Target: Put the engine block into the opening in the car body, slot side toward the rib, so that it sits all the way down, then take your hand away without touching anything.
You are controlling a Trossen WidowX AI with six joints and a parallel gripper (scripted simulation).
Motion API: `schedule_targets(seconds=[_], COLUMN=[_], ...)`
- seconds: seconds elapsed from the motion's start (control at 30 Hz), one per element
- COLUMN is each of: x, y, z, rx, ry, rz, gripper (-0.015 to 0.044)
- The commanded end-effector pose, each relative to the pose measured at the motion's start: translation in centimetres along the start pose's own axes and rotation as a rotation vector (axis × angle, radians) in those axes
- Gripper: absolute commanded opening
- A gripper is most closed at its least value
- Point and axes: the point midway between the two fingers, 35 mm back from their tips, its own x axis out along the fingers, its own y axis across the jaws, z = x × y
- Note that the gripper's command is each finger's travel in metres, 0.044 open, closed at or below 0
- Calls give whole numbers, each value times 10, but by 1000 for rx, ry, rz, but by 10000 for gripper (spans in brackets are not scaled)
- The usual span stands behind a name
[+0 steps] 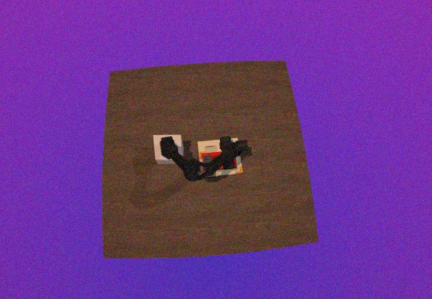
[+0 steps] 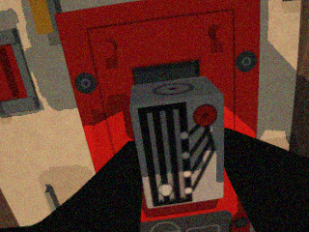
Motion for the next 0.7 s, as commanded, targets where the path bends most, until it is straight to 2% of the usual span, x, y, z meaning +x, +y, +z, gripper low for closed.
schedule_targets(seconds=[0.0, 0.27, 0.67], x=[0, 0, 0], y=[-1, -1, -2], z=[1, 1, 2], rx=[66, 137, -170], ry=[-2, -2, -1], rz=[-5, -5, -5], gripper=[160, 160, 160])
